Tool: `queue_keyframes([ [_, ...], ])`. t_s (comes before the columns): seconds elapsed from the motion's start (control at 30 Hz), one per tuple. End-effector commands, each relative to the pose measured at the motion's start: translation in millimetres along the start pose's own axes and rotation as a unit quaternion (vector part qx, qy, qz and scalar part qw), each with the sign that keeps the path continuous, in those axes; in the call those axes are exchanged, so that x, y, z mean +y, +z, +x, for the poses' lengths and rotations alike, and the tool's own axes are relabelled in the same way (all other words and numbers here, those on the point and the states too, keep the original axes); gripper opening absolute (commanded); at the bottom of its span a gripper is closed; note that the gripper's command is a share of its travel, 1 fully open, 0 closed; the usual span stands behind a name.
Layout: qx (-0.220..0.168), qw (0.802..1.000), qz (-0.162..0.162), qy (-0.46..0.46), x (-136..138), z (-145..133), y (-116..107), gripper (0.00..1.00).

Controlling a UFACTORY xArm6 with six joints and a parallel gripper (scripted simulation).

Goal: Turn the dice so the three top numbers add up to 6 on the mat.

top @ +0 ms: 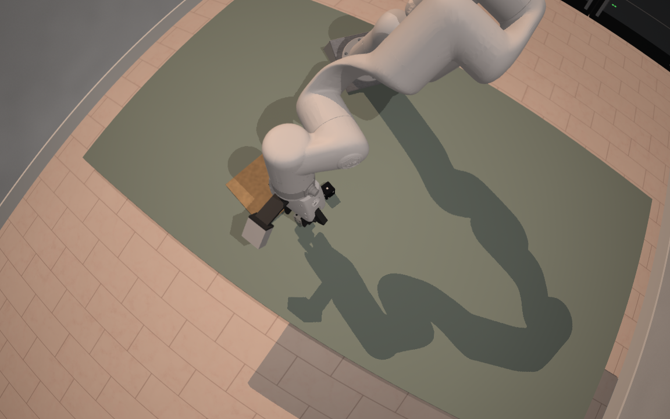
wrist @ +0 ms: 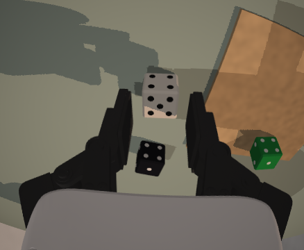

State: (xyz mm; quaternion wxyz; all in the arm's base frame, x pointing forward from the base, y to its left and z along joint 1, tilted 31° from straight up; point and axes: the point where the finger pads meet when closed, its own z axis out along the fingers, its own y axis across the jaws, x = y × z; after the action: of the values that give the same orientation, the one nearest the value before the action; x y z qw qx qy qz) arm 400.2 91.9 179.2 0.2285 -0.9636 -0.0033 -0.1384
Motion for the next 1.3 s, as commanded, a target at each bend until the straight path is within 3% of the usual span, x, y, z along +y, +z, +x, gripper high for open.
queue_keyframes([
  [0.0,0.002,1.000,0.000,0.000,-0.3,1.2,-1.0,0.42],
  [0.5,0.002,1.000,0.000,0.000,-0.3,1.2,0.7,0.42],
  [1.27,0.002,1.000,0.000,0.000,-0.3,1.3,27.4,0.42],
])
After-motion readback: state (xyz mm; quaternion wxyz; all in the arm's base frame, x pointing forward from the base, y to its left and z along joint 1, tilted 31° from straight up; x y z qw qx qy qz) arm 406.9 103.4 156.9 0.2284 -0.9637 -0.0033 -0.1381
